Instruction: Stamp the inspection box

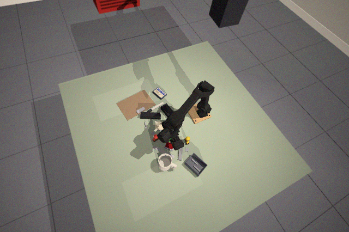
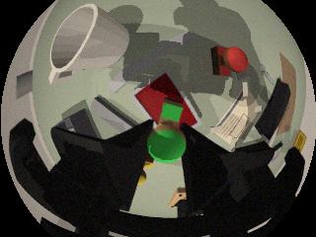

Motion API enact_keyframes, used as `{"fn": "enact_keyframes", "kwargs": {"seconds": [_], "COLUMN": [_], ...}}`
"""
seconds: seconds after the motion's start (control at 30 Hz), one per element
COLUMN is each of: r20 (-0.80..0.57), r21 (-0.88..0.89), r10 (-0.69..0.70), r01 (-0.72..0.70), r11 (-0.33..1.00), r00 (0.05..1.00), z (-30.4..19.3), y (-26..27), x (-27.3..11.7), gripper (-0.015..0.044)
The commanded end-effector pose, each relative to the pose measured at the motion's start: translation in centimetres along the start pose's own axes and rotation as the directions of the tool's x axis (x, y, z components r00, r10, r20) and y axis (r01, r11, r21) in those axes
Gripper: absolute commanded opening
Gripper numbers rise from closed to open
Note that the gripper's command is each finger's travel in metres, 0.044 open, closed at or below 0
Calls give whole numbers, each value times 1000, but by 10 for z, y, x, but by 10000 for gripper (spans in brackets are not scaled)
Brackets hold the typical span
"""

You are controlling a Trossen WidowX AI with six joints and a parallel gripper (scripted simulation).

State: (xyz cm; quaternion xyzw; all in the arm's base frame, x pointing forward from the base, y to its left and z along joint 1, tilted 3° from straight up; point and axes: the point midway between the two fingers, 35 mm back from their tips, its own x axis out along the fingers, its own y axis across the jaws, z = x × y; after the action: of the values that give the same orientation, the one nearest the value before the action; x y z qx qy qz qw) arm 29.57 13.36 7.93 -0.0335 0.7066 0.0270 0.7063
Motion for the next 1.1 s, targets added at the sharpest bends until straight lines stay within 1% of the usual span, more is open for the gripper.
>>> {"fn": "enact_keyframes", "kwargs": {"seconds": [0.0,0.53,1.07], "r20": [4,4,9], "r21": [1,3,133], "r10": [7,7,-1], "r01": [-7,-7,0], "r11": [1000,1000,991], "r00": [1000,1000,1000], "z": [1,0,-2], "y": [1,1,-85], "x": [-9,-31,-34], "gripper": [0,0,0]}}
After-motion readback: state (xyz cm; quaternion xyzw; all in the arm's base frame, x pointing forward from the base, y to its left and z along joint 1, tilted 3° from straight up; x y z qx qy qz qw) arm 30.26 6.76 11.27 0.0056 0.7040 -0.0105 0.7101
